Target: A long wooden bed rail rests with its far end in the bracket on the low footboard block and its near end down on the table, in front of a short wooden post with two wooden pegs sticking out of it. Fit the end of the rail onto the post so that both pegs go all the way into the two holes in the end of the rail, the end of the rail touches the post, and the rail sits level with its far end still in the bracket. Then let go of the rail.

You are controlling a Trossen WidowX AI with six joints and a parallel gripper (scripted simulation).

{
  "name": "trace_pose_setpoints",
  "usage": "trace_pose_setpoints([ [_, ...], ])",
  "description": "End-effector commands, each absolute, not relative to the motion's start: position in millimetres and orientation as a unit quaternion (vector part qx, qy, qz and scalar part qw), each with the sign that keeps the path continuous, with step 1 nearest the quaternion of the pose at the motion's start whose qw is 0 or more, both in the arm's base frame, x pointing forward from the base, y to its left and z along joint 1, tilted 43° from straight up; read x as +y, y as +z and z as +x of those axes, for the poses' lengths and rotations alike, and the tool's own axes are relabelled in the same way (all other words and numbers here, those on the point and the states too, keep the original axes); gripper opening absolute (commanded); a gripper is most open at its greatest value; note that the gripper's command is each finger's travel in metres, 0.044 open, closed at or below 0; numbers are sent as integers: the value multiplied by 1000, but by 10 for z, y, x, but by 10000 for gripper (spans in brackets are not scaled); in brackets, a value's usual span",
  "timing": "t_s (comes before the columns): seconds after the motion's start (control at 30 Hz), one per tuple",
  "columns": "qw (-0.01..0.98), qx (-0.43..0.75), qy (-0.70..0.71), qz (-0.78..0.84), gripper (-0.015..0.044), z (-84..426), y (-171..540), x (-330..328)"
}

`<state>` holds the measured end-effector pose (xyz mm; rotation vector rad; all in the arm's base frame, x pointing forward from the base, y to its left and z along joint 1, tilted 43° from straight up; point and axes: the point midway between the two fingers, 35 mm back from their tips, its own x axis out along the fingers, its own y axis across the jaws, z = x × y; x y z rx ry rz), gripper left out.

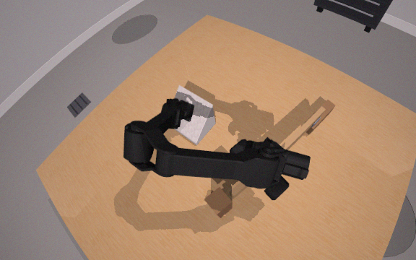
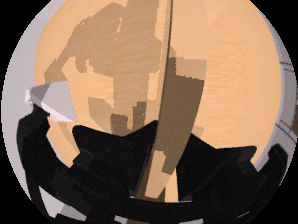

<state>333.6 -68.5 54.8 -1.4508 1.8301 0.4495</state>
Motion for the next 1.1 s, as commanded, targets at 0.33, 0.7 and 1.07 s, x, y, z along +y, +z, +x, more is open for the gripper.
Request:
trace_pose_setpoints([
  [0.33,374,712,175,-568,0,3327,602,-709],
  [0.7,374,712,175,-568,0,3316,624,-730],
  [1.07,373,712,175,-568,0,3305,645,-753],
])
